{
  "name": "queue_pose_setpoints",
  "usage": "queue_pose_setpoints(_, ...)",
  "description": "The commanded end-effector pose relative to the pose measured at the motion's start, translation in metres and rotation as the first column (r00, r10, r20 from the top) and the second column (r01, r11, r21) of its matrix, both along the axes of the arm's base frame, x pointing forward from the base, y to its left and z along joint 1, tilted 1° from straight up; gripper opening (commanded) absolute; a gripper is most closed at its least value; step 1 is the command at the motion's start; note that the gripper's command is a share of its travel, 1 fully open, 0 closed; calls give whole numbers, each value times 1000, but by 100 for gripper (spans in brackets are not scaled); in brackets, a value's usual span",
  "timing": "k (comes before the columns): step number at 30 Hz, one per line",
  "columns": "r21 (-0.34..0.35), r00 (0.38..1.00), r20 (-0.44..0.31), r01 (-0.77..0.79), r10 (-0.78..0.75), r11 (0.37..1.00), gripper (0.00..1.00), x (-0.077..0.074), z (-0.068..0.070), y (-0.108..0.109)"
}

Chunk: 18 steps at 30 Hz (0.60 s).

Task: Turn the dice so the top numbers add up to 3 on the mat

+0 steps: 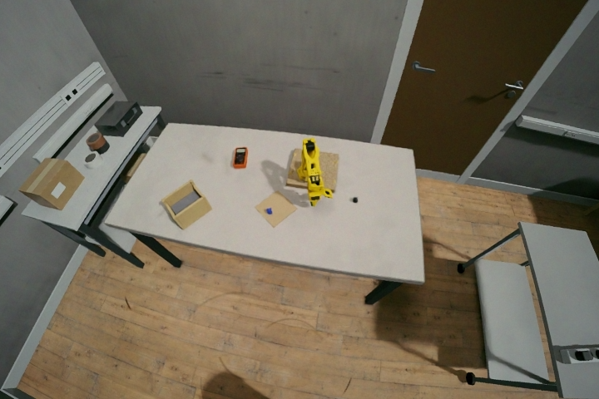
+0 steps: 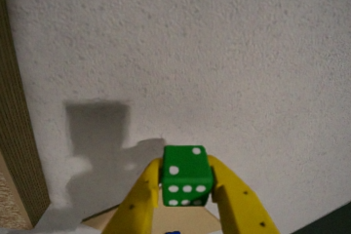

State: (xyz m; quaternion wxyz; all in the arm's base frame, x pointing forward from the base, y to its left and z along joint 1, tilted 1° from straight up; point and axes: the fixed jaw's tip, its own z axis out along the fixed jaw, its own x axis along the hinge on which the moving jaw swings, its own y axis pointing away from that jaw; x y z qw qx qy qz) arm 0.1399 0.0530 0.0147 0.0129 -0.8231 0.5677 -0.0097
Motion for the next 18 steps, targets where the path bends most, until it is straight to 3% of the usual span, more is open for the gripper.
queue_pose_setpoints(1, -4, 1000, -14, 3, -3, 1000, 0, -3, -5, 0)
queue_pose_setpoints(18, -4, 1000, -14, 3, -3, 1000, 0, -3, -11, 0)
